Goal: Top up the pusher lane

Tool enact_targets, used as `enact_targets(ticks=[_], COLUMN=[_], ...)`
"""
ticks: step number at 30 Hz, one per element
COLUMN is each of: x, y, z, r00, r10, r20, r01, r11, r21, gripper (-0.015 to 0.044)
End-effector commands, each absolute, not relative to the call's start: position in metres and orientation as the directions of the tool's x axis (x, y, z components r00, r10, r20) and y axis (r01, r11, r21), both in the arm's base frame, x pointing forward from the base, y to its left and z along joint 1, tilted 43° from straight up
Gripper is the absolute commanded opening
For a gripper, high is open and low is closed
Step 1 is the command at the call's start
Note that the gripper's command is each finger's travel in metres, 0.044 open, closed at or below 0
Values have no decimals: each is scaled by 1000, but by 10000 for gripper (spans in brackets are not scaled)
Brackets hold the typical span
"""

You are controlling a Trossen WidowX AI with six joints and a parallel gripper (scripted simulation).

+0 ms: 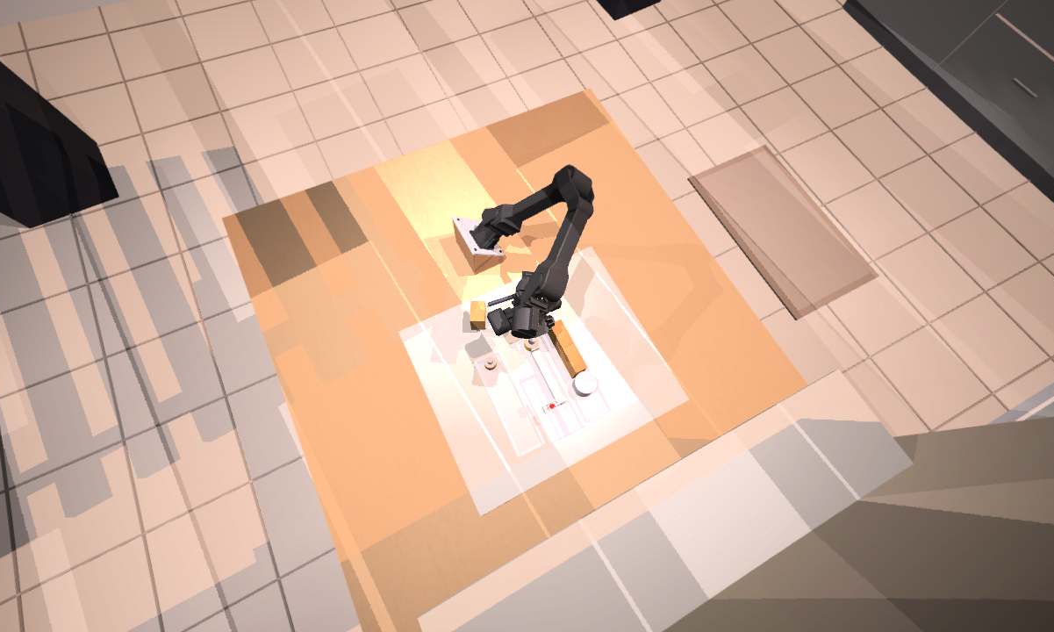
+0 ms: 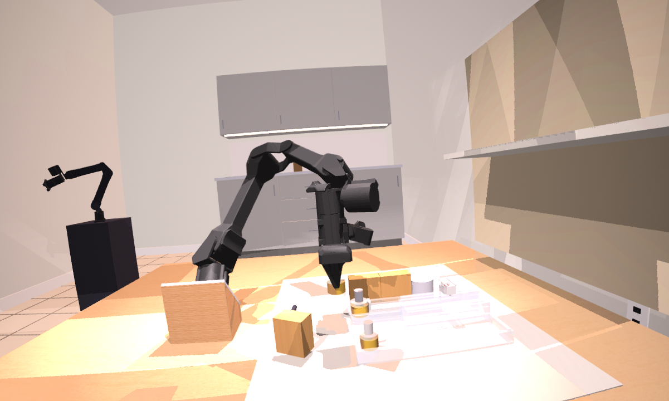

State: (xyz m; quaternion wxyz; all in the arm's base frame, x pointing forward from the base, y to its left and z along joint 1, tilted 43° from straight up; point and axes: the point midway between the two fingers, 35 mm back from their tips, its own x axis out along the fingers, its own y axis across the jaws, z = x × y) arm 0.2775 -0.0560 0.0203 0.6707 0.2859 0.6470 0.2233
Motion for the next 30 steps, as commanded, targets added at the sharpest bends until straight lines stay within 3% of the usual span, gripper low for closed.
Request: enact_targets(ticks=[1, 30], x=[282, 289], y=[-43, -27], z=[14, -4], r00=[62, 62], r10=[677, 678], r20=[-734, -733], r01=[81, 80], r11=[729, 729], r21=[680, 680], gripper=[0, 0])
